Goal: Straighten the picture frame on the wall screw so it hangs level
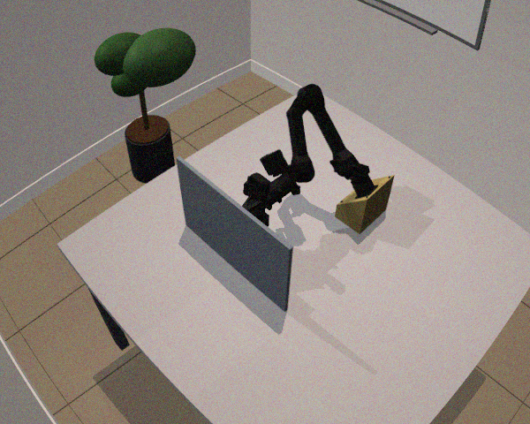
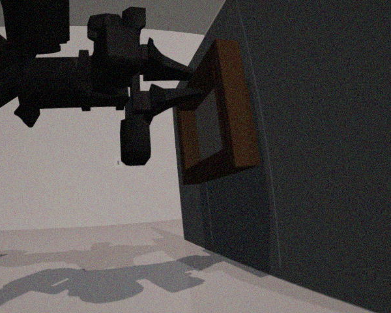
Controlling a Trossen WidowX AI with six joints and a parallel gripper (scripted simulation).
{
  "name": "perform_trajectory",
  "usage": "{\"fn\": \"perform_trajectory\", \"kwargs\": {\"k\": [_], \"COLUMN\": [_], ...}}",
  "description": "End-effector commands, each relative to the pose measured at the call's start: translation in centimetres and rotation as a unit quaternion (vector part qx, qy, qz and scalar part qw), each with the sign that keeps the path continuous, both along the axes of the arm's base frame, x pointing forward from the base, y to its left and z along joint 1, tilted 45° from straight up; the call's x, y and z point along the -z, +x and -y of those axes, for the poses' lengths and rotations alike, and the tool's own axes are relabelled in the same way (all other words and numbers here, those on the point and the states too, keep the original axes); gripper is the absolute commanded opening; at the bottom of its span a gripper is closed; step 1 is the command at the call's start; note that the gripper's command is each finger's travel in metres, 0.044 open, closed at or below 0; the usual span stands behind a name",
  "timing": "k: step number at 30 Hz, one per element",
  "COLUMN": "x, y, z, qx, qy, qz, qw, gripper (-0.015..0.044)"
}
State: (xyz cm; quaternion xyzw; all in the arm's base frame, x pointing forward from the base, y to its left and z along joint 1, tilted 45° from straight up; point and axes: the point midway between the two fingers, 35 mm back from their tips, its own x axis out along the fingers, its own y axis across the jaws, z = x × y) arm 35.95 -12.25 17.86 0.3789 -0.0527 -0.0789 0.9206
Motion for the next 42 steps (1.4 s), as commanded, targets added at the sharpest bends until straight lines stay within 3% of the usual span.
{"fn": "perform_trajectory", "kwargs": {"k": [1,8,13,24,30,42], "x": [0.0,0.0,-0.1,0.7,0.3,-3.0], "y": [0.0,0.0,-0.6,-9.7,-9.2,-11.6], "z": [0.0,0.0,0.0,-1.4,-1.4,-6.2], "qx": [0.0,0.0,0.001,0.01,0.011,0.01], "qy": [-0.002,-0.002,-0.016,-0.224,-0.206,-0.224], "qz": [-0.001,-0.001,-0.003,-0.047,-0.045,-0.048], "qw": [1.0,1.0,1.0,0.974,0.977,0.973], "gripper": [0.0079,0.026,0.026,0.026,0.026,0.026]}}
